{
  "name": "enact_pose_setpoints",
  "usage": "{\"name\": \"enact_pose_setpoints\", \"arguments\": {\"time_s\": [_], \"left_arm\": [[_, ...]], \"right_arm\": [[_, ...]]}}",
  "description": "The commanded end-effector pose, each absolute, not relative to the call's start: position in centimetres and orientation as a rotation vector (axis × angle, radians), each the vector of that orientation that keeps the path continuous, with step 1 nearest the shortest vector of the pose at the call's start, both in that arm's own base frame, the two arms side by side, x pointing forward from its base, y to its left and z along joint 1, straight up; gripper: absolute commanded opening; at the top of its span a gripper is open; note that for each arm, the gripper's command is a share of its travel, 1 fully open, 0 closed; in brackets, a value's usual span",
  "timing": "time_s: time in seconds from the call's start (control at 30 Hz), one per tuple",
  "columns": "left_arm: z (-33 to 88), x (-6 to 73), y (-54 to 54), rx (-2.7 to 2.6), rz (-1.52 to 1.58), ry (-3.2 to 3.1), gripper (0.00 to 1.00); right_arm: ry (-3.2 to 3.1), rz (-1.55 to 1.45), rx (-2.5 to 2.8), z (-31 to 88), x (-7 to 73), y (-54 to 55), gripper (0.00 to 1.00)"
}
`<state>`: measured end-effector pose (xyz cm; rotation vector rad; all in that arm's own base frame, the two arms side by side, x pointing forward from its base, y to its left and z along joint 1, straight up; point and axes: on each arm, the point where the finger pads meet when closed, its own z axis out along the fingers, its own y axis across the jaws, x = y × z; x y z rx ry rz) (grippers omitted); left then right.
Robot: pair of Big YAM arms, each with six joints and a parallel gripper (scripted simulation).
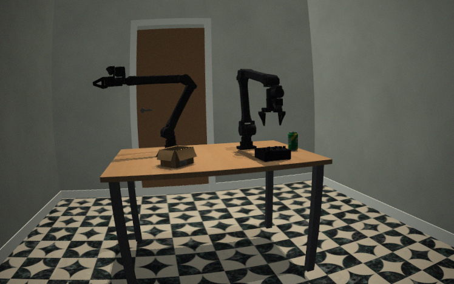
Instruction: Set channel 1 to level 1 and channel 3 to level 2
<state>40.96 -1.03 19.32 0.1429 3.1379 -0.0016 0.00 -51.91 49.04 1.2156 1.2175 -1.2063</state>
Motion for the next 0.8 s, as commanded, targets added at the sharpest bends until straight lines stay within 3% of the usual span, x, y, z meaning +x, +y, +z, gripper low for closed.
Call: {"name": "enact_pose_setpoints", "arguments": {"time_s": [0.0,0.33,0.77], "left_arm": [[21.4,42.2,-1.2,0.137,0.003,3.089,1.0],[23.3,42.4,-0.3,-0.044,-0.019,3.064,1.0],[29.4,41.9,2.5,-1.069,-0.189,2.908,1.0]], "right_arm": [[1.166,-1.23,1.178,51.5,-0.3,-51.9,1.0],[1.166,-1.23,1.178,51.5,-0.3,-51.9,1.0],[1.166,-1.23,1.178,51.5,-0.3,-51.9,1.0]]}}
